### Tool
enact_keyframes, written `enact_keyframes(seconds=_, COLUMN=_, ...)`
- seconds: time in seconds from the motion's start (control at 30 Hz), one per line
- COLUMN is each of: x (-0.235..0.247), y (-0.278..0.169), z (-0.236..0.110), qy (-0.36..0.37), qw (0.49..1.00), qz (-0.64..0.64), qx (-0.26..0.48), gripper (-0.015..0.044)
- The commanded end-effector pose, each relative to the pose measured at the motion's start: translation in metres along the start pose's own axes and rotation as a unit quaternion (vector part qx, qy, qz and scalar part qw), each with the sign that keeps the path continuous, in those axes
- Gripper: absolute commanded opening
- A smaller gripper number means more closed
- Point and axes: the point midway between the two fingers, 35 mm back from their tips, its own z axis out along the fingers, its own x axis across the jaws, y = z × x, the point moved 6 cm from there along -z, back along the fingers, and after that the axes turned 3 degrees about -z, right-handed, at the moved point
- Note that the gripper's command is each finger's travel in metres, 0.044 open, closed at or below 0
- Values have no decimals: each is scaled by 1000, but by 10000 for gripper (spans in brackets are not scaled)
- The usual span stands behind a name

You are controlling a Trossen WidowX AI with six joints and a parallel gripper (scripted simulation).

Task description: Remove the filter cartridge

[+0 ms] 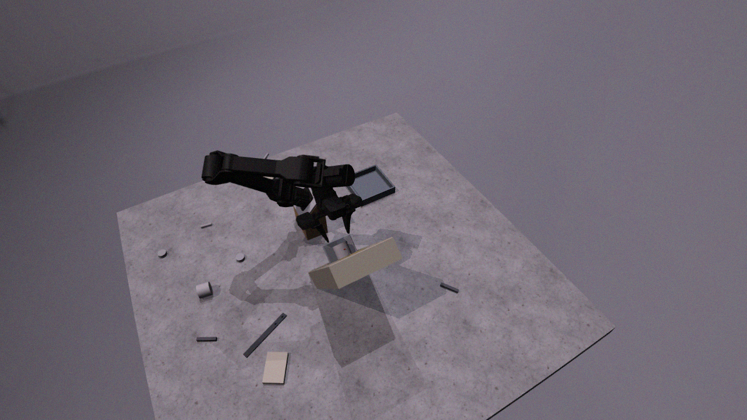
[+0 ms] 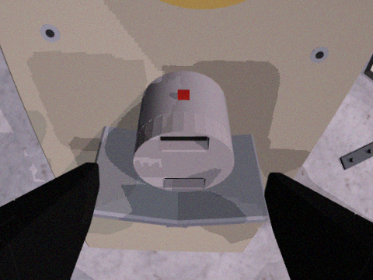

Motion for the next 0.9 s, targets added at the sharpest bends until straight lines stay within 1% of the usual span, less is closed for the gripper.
enact_keyframes(seconds=0.0, x=0, y=-1, z=7, qy=0, qw=1000, qz=-4, qx=3, gripper=305)
enact_keyframes(seconds=0.73, x=-1, y=-2, z=40, qy=-2, qw=1000, qz=-3, qx=2, gripper=305)
enact_keyframes(seconds=0.8, x=-1, y=-1, z=36, qy=0, qw=1000, qz=0, qx=1, gripper=252)
enact_keyframes(seconds=0.87, x=-1, y=-1, z=36, qy=0, qw=1000, qz=0, qx=1, gripper=239)
